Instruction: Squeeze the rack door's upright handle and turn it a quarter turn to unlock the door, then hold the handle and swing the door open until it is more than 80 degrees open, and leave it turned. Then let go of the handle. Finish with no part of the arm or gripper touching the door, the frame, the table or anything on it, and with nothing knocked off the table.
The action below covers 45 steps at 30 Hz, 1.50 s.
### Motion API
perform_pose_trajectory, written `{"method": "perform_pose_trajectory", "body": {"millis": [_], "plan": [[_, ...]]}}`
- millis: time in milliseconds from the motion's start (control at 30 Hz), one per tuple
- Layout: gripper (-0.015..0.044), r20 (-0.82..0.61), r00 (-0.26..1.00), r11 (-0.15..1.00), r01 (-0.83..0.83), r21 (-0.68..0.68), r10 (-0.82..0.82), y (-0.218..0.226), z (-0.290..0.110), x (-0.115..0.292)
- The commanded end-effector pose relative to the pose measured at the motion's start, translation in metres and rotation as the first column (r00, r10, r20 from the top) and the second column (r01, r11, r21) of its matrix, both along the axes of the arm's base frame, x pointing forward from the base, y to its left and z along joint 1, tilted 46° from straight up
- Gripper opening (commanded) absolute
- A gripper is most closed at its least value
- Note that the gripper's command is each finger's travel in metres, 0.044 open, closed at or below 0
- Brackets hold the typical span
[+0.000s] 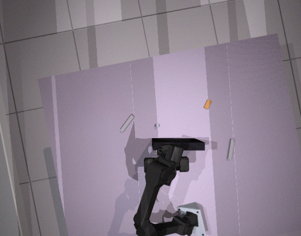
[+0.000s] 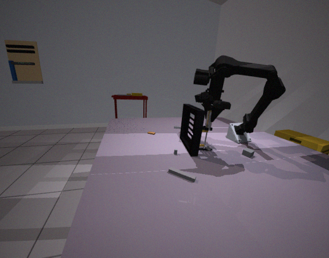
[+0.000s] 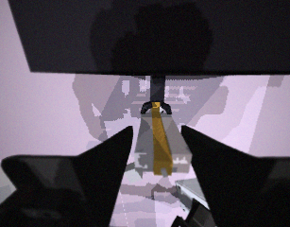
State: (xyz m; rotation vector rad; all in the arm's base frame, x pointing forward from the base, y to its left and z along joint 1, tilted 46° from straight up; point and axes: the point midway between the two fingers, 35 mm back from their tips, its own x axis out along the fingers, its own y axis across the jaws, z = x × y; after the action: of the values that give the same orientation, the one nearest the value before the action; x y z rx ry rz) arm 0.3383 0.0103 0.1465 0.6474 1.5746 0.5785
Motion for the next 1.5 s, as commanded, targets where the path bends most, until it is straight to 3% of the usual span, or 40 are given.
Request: {"method": "perform_pose_trajectory", "body": {"millis": [0,67,500,633,867,1133,1467], "plan": [[0.0154,-0.014,1.0,1.0,-0.001,-0.004,0.001,0.0007,-0.0019,-0.0009],[0.0101,-0.014,1.0,1.0,-0.001,-0.004,0.001,0.0007,-0.0019,-0.0009],[0.0015,-0.014,1.0,1.0,-0.001,-0.004,0.001,0.0007,-0.0019,-0.0009],[0.0013,-0.008,1.0,1.0,-0.007,-0.003,0.007,0.0007,-0.0019,-0.0009],[0.0013,0.206,0.954,0.975,-0.223,-0.003,0.219,0.0007,-0.0019,-0.001],[0.0013,0.454,0.769,0.878,-0.473,-0.069,0.45,0.0006,-0.002,-0.001],[0.0013,0.676,0.382,0.679,-0.693,-0.241,0.63,0.0006,-0.0021,-0.001]]}}
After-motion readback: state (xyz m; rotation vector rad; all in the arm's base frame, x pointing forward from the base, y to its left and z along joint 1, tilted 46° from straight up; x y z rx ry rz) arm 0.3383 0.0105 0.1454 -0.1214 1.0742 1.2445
